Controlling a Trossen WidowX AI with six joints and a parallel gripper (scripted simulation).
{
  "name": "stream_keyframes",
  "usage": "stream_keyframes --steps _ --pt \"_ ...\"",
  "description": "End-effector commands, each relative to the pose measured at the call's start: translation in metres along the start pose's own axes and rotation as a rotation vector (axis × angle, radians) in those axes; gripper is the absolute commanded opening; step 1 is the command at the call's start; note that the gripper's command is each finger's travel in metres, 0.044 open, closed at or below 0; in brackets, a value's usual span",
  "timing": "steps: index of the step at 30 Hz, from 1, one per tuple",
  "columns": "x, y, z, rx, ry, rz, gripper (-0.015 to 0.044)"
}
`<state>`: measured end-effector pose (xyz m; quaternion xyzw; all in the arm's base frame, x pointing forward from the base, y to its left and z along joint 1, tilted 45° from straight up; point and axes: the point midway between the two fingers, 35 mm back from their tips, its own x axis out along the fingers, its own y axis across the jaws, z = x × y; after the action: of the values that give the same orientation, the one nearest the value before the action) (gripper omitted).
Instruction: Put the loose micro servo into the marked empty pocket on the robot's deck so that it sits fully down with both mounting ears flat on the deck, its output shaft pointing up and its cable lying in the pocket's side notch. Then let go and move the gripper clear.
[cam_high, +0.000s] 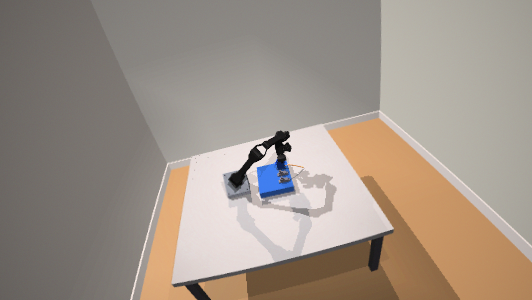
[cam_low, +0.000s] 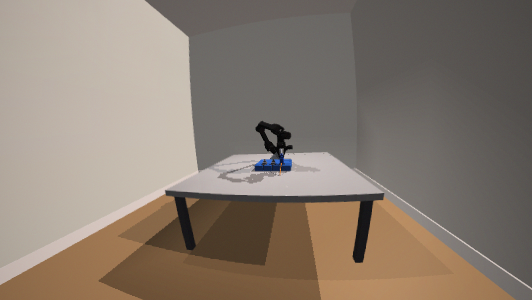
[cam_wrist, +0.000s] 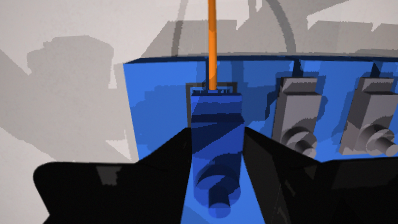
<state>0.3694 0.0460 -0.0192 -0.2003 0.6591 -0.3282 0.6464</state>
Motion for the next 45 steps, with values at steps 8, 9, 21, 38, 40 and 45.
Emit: stream_keyframes --steps 8,9,21,38,40,45 --pt "0.005 0.0 0.0 -0.008 -0.003 -0.004 0.0" --pt "0.006 0.0 0.0 -0.008 -0.003 -0.004 0.0" --pt "0.014 0.0 0.0 -0.008 -0.003 -0.004 0.0" --pt "0.018 0.0 0.0 -0.008 -0.004 -0.005 0.0" --pt "0.018 0.0 0.0 -0.008 -0.004 -0.005 0.0" --pt "0.018 0.0 0.0 -0.008 -0.004 -0.005 0.0"
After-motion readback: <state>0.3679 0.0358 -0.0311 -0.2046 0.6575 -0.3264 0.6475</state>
